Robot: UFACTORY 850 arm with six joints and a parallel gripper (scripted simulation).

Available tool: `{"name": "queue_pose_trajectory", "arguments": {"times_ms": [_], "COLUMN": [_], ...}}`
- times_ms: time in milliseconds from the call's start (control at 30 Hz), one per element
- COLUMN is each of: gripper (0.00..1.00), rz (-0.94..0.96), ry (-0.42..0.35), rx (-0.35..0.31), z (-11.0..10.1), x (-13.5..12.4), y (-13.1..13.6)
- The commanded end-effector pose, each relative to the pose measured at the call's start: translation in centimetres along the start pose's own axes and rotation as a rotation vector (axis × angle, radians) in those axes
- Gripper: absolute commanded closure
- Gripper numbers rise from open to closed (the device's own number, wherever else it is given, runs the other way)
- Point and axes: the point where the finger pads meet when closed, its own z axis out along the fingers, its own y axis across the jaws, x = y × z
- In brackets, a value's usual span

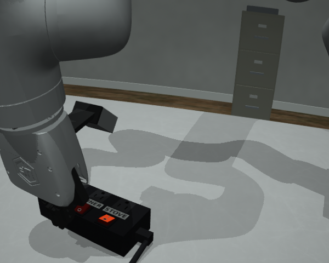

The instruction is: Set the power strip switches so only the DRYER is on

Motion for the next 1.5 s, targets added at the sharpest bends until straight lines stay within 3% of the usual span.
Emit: {"name": "queue_pose_trajectory", "arguments": {"times_ms": [0, 933, 1067, 1133, 1233, 1467], "gripper": [1.00, 1.00, 1.00, 1.00, 1.00, 1.00], "rz": [0.001, 0.001, 0.001, 0.001, 0.001, 0.001], "ry": [-0.001, -0.001, 0.000, 0.000, -0.001, -0.001], "rx": [0.001, 0.001, 0.005, 0.005, 0.004, 0.003], "z": [-0.1, -0.1, -3.6, -3.6, -5.8, -5.8], "x": [0.0, 0.0, 0.7, 0.7, 1.2, 1.2], "y": [0.0, -0.1, -0.2, -0.2, -0.2, -0.2]}}
